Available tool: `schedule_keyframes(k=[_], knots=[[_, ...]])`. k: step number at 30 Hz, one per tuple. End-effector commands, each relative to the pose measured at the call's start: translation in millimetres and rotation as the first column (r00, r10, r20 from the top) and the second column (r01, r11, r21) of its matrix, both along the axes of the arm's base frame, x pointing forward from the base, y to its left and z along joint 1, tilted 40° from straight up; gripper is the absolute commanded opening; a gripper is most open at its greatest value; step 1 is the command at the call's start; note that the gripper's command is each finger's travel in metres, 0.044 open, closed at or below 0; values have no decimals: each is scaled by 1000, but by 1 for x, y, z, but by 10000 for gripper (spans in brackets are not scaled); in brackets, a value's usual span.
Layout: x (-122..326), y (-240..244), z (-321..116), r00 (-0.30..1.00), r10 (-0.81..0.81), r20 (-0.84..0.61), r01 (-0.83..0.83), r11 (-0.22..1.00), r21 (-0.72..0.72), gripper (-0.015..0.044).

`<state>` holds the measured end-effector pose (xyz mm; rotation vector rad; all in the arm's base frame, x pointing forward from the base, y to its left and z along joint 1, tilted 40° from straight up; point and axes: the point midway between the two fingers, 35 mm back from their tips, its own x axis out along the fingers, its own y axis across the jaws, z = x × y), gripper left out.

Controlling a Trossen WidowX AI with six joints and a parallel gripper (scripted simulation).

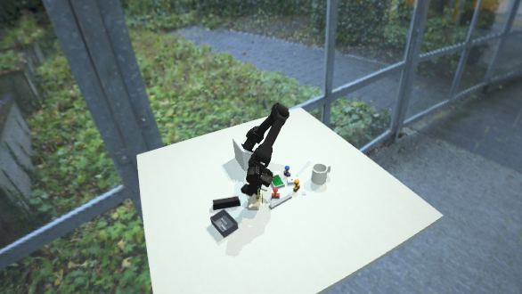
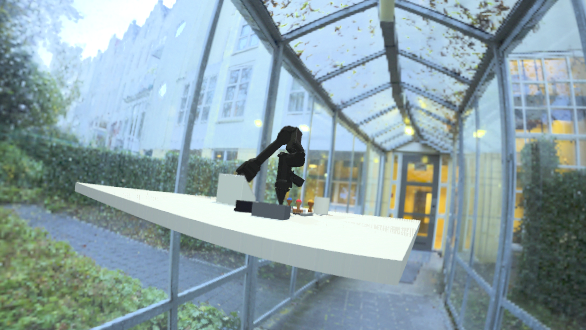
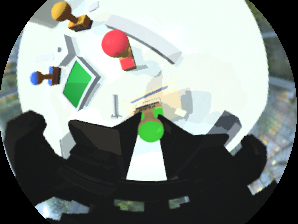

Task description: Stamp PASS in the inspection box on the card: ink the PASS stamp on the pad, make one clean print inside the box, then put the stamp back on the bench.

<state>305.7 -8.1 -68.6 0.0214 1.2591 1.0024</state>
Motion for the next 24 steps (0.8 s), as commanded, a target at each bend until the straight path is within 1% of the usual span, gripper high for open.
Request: schedule_keyframes(k=[1, 24], knots=[[2, -5, 4, 1000, 2, 6, -2, 1000, -4, 0], [4, -28, 32, 1000, 2, 5, -2, 1000, -6, 0]])
